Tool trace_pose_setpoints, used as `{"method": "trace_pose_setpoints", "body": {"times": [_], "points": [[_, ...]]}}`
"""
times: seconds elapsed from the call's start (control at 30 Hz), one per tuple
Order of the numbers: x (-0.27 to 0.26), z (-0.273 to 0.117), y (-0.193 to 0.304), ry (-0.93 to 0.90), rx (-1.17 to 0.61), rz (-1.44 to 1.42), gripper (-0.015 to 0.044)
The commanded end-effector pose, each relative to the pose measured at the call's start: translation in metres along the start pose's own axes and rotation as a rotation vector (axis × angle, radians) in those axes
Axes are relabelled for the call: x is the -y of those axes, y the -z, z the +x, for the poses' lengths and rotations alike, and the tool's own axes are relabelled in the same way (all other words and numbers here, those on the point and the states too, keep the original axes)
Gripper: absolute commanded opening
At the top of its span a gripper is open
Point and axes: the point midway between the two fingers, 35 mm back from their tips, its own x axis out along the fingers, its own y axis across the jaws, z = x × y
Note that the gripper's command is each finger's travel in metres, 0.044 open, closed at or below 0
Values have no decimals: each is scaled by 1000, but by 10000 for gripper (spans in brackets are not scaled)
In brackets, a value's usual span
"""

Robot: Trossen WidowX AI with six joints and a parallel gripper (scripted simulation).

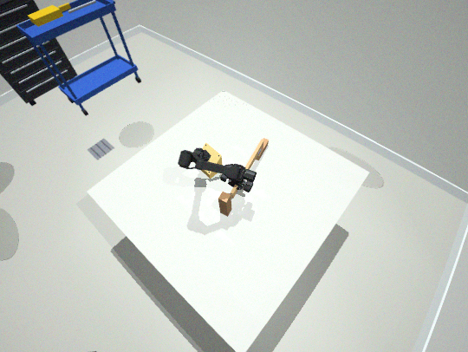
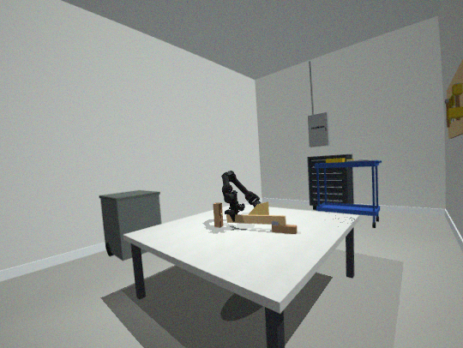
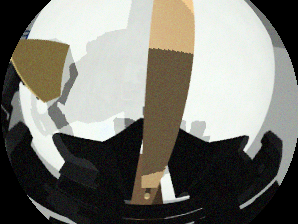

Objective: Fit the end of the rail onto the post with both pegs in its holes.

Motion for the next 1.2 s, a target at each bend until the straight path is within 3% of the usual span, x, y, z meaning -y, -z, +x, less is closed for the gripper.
{"method": "trace_pose_setpoints", "body": {"times": [0.0, 1.17], "points": [[2, -7, -2, 12, 11, 2, 0], [2, -13, -2, 12, 11, 2, 0]]}}
